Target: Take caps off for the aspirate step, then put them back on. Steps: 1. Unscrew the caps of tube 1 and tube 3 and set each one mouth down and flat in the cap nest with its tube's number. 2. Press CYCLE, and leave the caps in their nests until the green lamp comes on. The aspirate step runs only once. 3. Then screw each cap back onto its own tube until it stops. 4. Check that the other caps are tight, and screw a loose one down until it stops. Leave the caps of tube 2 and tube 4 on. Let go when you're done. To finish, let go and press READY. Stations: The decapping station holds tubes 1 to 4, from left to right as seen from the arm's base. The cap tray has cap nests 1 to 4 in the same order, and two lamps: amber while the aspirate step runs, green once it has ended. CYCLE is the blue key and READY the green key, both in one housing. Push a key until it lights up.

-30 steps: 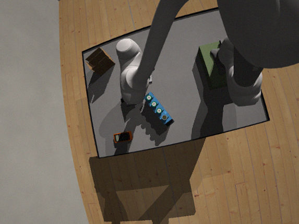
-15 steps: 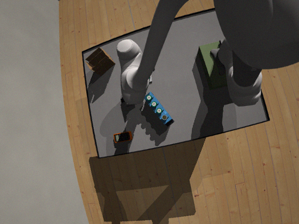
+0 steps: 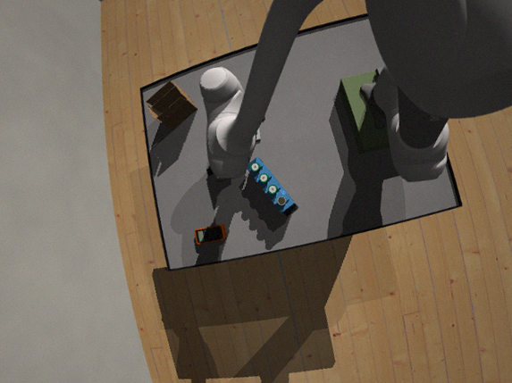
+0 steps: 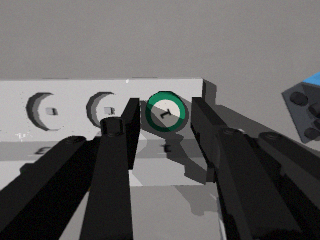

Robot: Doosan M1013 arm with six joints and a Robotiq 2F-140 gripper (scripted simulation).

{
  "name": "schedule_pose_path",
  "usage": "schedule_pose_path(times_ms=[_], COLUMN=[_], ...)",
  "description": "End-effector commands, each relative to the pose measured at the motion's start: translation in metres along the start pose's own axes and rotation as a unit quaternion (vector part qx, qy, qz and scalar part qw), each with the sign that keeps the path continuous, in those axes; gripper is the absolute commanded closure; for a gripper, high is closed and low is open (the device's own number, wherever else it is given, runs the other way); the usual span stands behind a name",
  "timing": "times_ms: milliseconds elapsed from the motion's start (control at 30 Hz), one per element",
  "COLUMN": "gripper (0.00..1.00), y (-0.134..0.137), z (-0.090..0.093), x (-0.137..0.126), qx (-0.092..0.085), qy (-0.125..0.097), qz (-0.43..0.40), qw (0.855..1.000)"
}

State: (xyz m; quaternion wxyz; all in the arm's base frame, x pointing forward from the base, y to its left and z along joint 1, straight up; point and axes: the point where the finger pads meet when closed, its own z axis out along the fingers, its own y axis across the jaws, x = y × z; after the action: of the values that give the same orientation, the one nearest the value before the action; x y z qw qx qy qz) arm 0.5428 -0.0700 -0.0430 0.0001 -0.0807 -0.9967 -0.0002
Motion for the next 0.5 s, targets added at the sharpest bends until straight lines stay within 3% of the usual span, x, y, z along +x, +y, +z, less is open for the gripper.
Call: schedule_pose_path(times_ms=[0,200,467], gripper=[0.64,0.64,0.64], y=[0.0,0.0,0.0], z=[-0.001,-0.016,-0.056], x=[-0.001,-0.001,-0.001], qx=[0.0,0.0,0.0], qy=[-0.001,-0.001,-0.001], qz=[0.0,0.0,0.0], qw=[1.0,1.0,1.0])
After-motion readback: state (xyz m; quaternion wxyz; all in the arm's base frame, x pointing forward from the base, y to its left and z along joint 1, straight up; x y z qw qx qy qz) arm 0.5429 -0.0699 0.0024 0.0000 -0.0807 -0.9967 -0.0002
